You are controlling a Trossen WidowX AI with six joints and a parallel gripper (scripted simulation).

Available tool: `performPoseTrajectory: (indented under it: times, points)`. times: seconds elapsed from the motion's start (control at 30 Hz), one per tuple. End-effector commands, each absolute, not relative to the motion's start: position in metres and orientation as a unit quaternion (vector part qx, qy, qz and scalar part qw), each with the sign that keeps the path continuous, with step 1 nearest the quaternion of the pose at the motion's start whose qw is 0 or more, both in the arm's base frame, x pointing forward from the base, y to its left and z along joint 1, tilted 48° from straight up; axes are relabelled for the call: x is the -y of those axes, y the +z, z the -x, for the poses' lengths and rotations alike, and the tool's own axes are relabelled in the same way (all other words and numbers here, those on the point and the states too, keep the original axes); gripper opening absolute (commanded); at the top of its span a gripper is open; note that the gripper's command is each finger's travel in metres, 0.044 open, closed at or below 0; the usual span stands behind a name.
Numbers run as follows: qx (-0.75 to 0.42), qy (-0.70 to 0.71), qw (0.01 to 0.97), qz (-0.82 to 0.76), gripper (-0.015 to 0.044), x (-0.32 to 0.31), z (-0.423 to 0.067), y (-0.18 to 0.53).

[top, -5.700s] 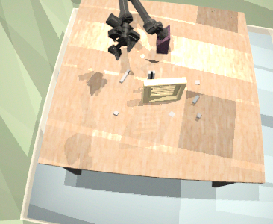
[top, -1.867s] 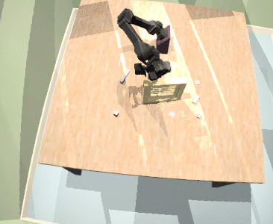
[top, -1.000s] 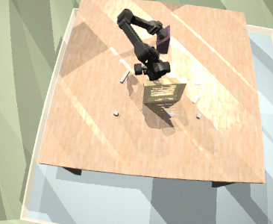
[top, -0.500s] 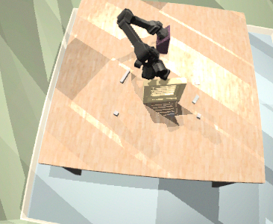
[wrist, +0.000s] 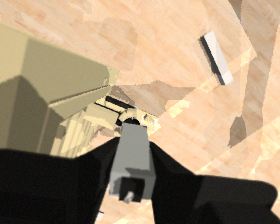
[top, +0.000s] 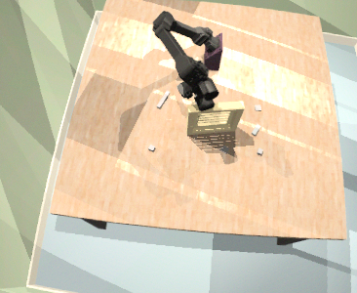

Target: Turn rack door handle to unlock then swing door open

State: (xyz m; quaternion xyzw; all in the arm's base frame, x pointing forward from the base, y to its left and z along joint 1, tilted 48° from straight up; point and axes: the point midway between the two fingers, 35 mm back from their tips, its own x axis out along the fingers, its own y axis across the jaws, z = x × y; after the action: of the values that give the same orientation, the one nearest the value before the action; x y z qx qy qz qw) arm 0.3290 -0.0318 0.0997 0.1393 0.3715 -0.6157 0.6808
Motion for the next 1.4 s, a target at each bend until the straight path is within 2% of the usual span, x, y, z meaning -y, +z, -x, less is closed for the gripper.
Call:
performPoseTrajectory:
  times: [0.0,0.3,0.6,0.93,1.03,1.37]
  points:
    - [-0.314,-0.647,0.665,-0.203,0.0019,0.0314,-0.3287,0.0990]
    - [-0.176,-0.697,0.610,-0.333,0.0019,0.0315,-0.3287,0.0991]
    - [-0.173,-0.698,0.608,-0.336,0.0019,0.0315,-0.3287,0.0991]
    - [-0.173,-0.698,0.608,-0.336,0.0281,0.0315,-0.3287,0.0991]
    - [-0.184,-0.695,0.614,-0.326,0.0291,0.0315,-0.3287,0.0991]
    - [-0.346,-0.630,0.674,-0.168,0.0291,0.0315,-0.3287,0.0991]
